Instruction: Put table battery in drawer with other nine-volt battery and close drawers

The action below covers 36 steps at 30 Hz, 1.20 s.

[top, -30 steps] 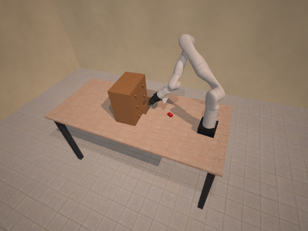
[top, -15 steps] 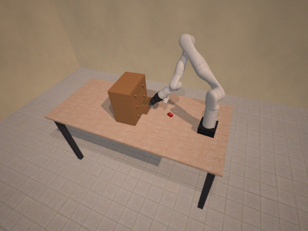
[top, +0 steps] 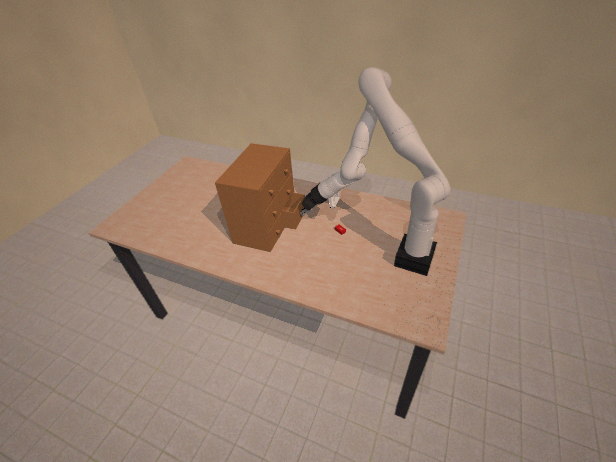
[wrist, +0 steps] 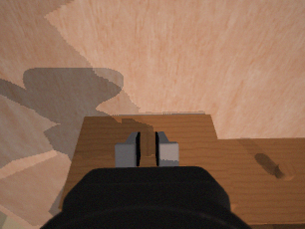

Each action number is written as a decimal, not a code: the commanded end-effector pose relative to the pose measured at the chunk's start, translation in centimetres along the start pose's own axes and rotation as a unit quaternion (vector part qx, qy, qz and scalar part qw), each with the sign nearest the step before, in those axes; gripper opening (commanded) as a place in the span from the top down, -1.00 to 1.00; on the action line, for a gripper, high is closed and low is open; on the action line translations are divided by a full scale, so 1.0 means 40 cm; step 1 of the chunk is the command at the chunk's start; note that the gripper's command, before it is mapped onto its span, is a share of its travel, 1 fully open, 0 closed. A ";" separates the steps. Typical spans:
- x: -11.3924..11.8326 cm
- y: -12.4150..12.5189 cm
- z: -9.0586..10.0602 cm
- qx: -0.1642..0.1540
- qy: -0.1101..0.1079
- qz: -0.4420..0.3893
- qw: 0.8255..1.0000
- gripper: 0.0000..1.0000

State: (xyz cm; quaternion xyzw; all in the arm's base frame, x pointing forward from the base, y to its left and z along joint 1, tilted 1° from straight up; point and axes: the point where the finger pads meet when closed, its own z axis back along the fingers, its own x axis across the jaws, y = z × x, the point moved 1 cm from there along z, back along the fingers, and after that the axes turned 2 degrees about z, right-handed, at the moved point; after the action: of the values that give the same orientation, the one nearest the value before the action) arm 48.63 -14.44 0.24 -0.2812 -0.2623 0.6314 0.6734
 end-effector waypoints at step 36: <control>0.000 0.021 0.021 0.001 0.000 0.000 1.000 0.26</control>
State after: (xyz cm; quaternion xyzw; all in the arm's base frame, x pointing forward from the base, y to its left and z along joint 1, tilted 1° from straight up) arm 47.46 -14.36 0.22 -0.2809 -0.2621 0.6313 0.6737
